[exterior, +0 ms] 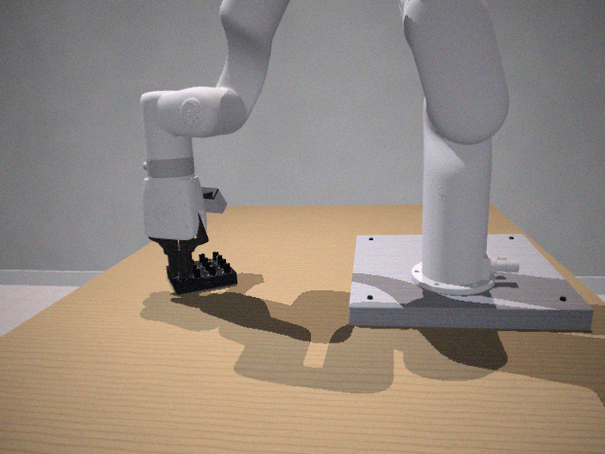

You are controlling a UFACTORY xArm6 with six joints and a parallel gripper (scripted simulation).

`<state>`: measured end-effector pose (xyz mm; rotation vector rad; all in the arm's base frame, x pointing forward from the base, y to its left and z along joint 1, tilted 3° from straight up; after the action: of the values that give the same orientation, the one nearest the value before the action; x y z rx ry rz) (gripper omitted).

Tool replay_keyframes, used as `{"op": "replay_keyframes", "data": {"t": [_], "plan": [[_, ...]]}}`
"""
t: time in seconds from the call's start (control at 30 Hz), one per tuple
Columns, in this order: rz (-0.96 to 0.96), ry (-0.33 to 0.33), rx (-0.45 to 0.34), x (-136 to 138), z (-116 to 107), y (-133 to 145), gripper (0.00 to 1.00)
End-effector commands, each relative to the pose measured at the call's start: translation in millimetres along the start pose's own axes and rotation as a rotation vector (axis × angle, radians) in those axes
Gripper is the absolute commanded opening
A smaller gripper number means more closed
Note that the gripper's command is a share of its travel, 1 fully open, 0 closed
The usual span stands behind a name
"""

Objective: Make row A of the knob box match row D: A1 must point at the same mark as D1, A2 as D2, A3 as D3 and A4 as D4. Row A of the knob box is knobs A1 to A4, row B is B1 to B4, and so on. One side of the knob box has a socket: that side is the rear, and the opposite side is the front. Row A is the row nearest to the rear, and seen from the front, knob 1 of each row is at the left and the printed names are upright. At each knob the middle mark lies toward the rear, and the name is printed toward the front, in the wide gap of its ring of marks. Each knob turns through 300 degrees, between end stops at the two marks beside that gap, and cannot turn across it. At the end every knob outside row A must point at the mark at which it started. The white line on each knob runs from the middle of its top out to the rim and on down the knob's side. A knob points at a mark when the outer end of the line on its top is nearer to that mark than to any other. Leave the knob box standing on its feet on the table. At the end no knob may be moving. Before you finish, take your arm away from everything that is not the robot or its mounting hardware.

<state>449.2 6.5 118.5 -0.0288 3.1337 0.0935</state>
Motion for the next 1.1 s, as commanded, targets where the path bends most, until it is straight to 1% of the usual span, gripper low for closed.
{"op": "replay_keyframes", "data": {"t": [0.0,0.47,0.53,0.83,1.07], "plan": [[0.075,-0.003,0.01,-1.4,-1.5,1.1,0.08],[0.422,-0.005,0.01,-1.4,-1.5,1.1,0.08],[0.422,-0.005,0.01,-1.4,-1.5,1.1,0.08],[0.592,-0.005,0.009,-1.4,-1.5,1.1,0.08],[0.673,-0.006,0.009,-1.4,-1.5,1.1,0.08]]}}
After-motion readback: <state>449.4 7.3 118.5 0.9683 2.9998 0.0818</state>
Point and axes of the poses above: the point where the finger pads meet when closed, its own z axis out along the fingers, its own x axis across the jaws, y = z × x, the point moved 10 cm from there along -z, back along the fingers, and after that the axes turned 12 degrees about -z, right-handed, at the moved point
